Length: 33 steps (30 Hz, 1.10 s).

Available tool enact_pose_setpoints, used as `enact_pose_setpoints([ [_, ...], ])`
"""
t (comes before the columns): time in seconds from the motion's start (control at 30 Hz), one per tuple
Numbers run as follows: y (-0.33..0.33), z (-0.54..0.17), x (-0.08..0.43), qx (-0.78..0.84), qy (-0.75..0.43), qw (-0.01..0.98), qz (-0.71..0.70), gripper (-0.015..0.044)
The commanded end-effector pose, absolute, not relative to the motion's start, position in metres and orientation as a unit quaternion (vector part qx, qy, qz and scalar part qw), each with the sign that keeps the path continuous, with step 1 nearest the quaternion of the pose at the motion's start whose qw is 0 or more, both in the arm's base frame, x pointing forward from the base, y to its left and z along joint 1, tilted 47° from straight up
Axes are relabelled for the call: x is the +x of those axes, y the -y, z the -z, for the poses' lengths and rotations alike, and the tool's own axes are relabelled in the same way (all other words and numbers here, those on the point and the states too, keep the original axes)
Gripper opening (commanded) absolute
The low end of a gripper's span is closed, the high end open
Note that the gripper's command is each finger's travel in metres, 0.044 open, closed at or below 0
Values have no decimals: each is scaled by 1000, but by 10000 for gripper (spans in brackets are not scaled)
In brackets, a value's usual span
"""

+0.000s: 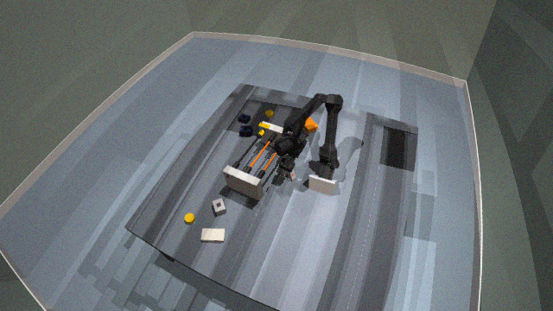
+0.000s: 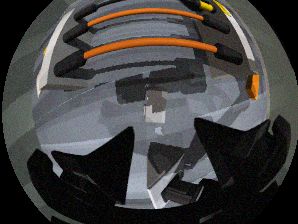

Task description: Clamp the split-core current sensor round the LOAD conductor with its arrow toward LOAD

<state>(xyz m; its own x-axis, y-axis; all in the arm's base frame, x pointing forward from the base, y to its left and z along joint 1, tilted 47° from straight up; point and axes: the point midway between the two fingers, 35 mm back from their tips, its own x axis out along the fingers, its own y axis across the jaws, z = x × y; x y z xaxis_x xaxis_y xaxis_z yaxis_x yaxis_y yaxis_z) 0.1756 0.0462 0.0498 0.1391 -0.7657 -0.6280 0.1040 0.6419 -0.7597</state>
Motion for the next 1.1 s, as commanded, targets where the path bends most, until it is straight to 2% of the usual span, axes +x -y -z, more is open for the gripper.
enact_pose_setpoints([
  [0.0,-48,-51,181,-386,-645,626,210,320],
  [0.2,-47,-52,190,-508,-707,491,26,320],
  [0.4,-46,-52,199,-580,-716,358,-152,320],
  [1.07,-29,-36,198,-581,-715,354,-158,320],
])
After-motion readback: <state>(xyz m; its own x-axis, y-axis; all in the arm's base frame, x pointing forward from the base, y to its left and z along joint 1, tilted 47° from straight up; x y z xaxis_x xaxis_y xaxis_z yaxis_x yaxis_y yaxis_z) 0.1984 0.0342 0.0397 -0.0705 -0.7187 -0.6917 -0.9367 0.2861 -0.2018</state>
